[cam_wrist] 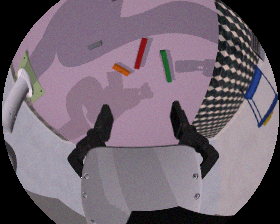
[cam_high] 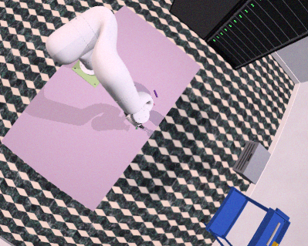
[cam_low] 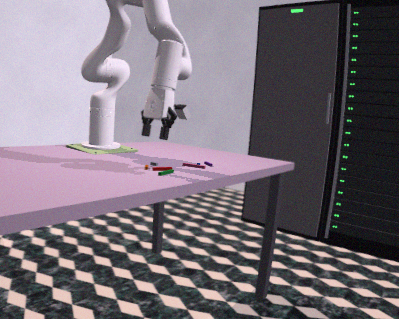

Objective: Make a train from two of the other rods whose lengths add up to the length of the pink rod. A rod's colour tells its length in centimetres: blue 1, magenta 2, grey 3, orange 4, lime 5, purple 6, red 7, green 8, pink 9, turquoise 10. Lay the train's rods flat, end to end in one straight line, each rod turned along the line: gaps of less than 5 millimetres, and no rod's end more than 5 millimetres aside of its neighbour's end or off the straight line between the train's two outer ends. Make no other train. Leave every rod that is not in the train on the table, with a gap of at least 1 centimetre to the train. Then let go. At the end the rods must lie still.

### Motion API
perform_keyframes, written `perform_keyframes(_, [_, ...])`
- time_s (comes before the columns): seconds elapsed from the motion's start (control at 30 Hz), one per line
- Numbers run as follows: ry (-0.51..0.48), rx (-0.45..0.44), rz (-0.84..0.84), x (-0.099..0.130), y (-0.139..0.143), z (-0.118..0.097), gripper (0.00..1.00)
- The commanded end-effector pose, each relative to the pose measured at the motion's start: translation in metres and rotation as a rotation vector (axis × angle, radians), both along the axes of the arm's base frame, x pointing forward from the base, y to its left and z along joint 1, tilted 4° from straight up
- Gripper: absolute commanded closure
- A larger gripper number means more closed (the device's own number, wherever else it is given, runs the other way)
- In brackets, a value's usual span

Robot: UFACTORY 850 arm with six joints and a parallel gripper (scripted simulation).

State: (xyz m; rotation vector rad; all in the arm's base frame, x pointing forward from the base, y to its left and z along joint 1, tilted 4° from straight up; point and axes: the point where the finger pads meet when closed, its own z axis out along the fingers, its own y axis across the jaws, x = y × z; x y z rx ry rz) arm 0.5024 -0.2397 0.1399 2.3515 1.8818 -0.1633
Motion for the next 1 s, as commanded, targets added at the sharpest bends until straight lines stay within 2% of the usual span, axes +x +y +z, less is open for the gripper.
perform_keyframes(0.0, [-0.044, 0.024, -0.160, -0.021, 0.021, -0.013, 0.00])
perform_keyframes(0.07, [-0.059, 0.043, -0.247, -0.033, 0.032, -0.019, 0.00])
perform_keyframes(0.13, [-0.061, 0.046, -0.259, -0.035, 0.033, -0.020, 0.00])
perform_keyframes(0.17, [-0.073, 0.061, -0.337, -0.047, 0.043, -0.026, 0.00])
perform_keyframes(0.23, [-0.073, 0.061, -0.337, -0.047, 0.043, -0.026, 0.00])
perform_keyframes(0.3, [-0.092, 0.086, -0.474, -0.067, 0.058, -0.035, 0.00])
perform_keyframes(0.33, [-0.092, 0.086, -0.474, -0.067, 0.058, -0.035, 0.00])
perform_keyframes(0.4, [-0.105, 0.101, -0.576, -0.082, 0.069, -0.042, 0.00])
perform_keyframes(0.47, [-0.105, 0.102, -0.580, -0.083, 0.070, -0.042, 0.00])
perform_keyframes(0.57, [-0.116, 0.116, -0.679, -0.098, 0.080, -0.048, 0.00])
perform_keyframes(0.97, [-0.120, 0.120, -0.717, -0.104, 0.084, -0.050, 0.00])
